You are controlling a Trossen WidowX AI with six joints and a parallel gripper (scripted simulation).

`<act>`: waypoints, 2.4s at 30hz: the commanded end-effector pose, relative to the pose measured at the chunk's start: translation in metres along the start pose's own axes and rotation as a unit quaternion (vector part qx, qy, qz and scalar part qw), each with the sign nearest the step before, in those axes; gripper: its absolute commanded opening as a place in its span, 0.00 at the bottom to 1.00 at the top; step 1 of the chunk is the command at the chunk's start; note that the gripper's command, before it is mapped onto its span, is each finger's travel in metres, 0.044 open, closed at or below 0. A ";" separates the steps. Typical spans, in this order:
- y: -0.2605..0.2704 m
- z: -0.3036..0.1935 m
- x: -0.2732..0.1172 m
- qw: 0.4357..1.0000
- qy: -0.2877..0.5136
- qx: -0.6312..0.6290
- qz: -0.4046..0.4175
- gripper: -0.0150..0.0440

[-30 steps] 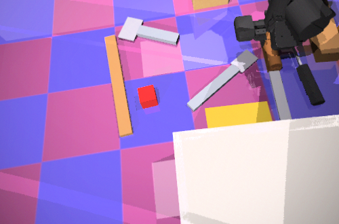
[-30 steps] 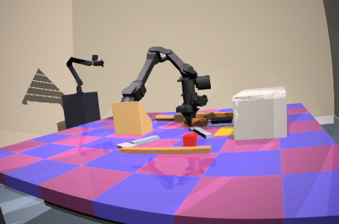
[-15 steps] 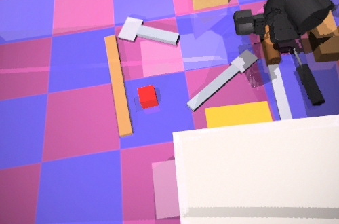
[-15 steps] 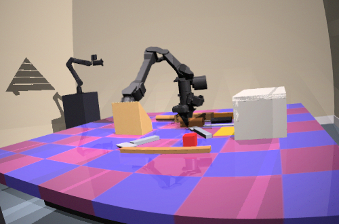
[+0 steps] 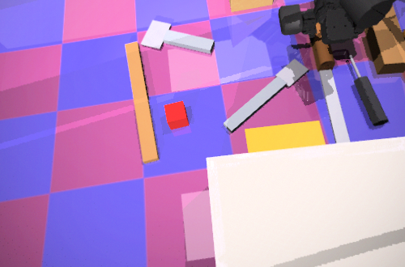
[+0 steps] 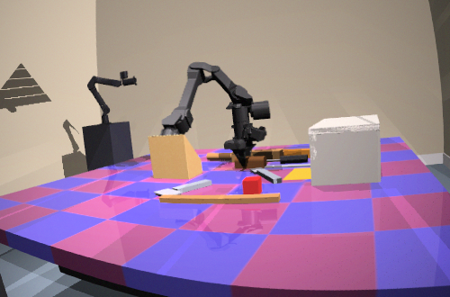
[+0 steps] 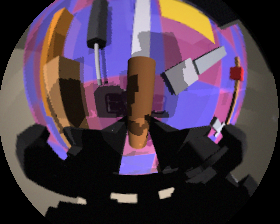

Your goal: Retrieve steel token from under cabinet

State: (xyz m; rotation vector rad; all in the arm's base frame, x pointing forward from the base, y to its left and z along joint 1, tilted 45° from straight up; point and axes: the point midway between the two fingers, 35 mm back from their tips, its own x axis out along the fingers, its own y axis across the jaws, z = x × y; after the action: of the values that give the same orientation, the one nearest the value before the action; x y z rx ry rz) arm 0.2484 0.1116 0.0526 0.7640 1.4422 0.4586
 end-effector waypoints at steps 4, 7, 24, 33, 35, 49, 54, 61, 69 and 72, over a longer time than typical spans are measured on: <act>0.000 -0.005 0.000 1.000 0.001 0.001 0.000 0.25; 0.001 -0.003 0.000 1.000 0.000 0.002 0.000 0.25; 0.018 -0.005 -0.002 0.999 0.001 0.036 0.000 0.25; 0.030 -0.007 -0.003 0.999 0.001 0.045 0.000 0.25; 0.033 -0.007 -0.003 0.999 0.002 0.047 0.000 0.25; 0.033 -0.008 -0.002 0.999 0.003 0.052 -0.002 0.59; 0.033 -0.008 -0.002 0.999 0.003 0.052 -0.001 0.68; 0.033 -0.008 -0.001 0.999 0.002 0.051 0.000 0.71; 0.033 -0.009 0.001 0.999 0.002 0.051 0.000 0.71; 0.033 -0.008 0.000 0.999 0.001 0.049 0.001 0.67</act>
State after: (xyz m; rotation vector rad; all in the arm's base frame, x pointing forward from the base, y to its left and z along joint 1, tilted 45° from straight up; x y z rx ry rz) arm 0.2458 0.1363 0.0765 0.8429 1.4738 0.3923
